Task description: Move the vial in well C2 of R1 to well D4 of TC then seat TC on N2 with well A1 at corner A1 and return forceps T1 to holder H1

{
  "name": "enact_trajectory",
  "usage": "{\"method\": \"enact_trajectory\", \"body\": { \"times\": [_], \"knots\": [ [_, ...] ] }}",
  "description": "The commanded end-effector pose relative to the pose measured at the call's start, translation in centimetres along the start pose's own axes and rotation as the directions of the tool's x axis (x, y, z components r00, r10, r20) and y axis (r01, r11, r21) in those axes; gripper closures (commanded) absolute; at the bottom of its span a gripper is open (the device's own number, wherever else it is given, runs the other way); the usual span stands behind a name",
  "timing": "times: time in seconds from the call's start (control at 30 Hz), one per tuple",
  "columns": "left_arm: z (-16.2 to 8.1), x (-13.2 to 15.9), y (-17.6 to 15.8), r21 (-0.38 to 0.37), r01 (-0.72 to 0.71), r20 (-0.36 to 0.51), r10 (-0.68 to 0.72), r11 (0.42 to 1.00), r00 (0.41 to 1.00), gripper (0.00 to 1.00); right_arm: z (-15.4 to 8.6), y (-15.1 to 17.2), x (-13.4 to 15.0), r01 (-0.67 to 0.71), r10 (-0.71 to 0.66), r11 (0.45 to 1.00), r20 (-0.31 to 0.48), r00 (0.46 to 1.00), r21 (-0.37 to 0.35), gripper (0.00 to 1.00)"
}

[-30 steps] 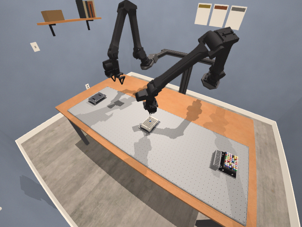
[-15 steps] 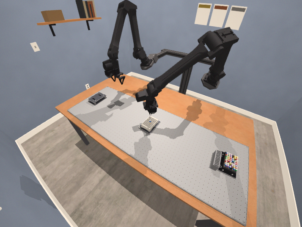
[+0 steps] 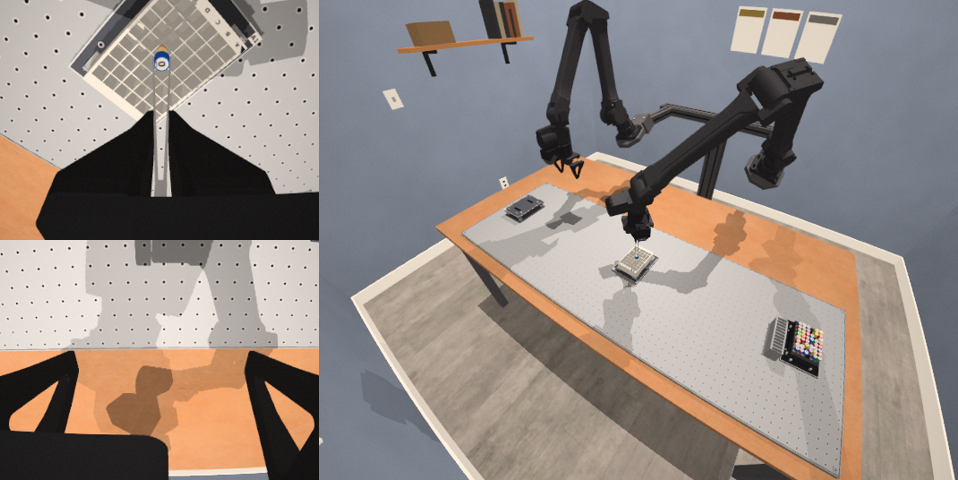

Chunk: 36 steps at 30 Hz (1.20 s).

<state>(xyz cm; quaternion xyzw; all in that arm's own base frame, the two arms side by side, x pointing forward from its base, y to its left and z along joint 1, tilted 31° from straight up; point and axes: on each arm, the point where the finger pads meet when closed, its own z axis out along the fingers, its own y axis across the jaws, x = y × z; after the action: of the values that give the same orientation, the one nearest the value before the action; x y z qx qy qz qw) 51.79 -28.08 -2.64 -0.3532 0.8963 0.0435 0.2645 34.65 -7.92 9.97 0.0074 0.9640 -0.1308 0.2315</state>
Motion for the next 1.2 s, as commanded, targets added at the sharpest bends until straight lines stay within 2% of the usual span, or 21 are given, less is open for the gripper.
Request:
{"method": "enact_trajectory", "body": {
  "times": [0.0,0.6,0.63,1.17],
  "knots": [
    [0.9,-0.7,-0.8,0.005,0.010,0.002,-0.010,1.000,1.000,0.91,-0.5,-0.2,-1.1,0.010,-0.010,1.000,0.024,1.000,0.002,0.00],
    [1.3,-0.7,-0.7,0.002,0.009,0.002,-0.009,1.000,1.000,0.91,-0.5,-0.2,-1.1,0.010,-0.010,1.000,0.024,1.000,0.002,0.00],
    [-0.4,0.2,-0.8,0.007,0.001,-0.002,-0.001,1.000,1.000,0.91,-0.5,-0.2,-1.1,0.010,-0.010,1.000,0.024,1.000,0.002,0.00],
    [-0.4,0.2,-0.9,0.012,0.002,-0.001,-0.002,1.000,1.000,0.91,-0.5,-0.2,-1.1,0.010,-0.010,1.000,0.024,1.000,0.002,0.00]
  ]
}}
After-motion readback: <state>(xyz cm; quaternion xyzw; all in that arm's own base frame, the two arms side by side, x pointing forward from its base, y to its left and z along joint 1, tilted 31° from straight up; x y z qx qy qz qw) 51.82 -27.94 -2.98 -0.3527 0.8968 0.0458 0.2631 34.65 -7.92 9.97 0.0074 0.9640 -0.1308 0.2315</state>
